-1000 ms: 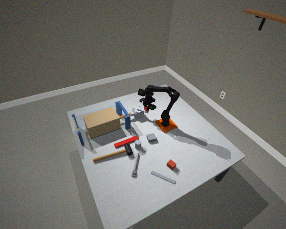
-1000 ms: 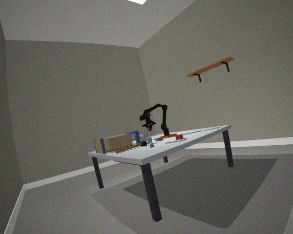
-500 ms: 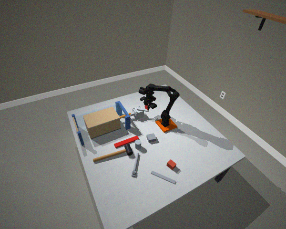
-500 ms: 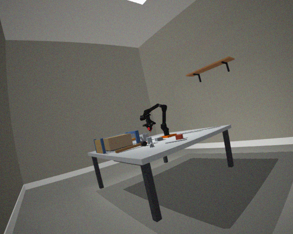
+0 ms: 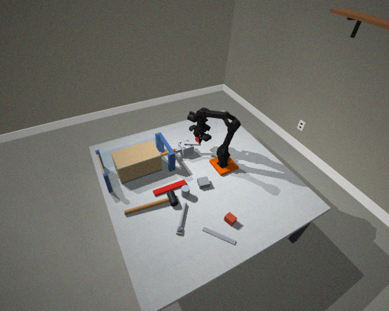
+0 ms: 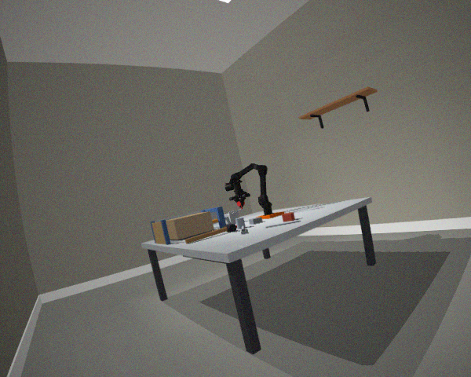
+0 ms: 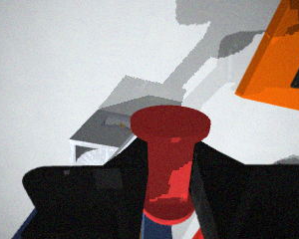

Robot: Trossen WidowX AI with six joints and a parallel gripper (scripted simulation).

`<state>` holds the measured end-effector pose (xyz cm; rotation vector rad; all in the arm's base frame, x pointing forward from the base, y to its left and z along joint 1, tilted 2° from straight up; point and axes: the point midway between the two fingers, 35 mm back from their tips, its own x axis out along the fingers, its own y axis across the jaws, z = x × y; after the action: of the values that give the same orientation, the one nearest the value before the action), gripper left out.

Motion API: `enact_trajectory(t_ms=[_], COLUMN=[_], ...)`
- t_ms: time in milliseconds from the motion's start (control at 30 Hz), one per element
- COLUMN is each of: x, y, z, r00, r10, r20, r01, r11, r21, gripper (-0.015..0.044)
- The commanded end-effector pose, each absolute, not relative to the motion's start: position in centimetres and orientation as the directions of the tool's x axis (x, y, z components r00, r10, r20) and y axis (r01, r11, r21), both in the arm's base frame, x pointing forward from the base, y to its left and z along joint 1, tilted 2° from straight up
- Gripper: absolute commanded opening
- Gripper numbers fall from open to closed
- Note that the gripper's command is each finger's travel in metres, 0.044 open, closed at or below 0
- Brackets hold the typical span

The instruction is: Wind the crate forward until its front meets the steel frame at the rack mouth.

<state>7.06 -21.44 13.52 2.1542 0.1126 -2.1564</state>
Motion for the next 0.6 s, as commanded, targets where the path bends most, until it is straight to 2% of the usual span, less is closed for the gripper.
enact_trajectory(t_ms=[0,567], x=[6.3,5.5], y=[-22.6,-24.9], z=[13.4,13.5], r00=[-0.021,-0.022], r10=[-0.03,-0.032], r20=[-0.999,-0.999], r01=[0.107,0.107], r11=[-0.994,-0.994], r21=[0.028,0.029], gripper=[0.0,0.0])
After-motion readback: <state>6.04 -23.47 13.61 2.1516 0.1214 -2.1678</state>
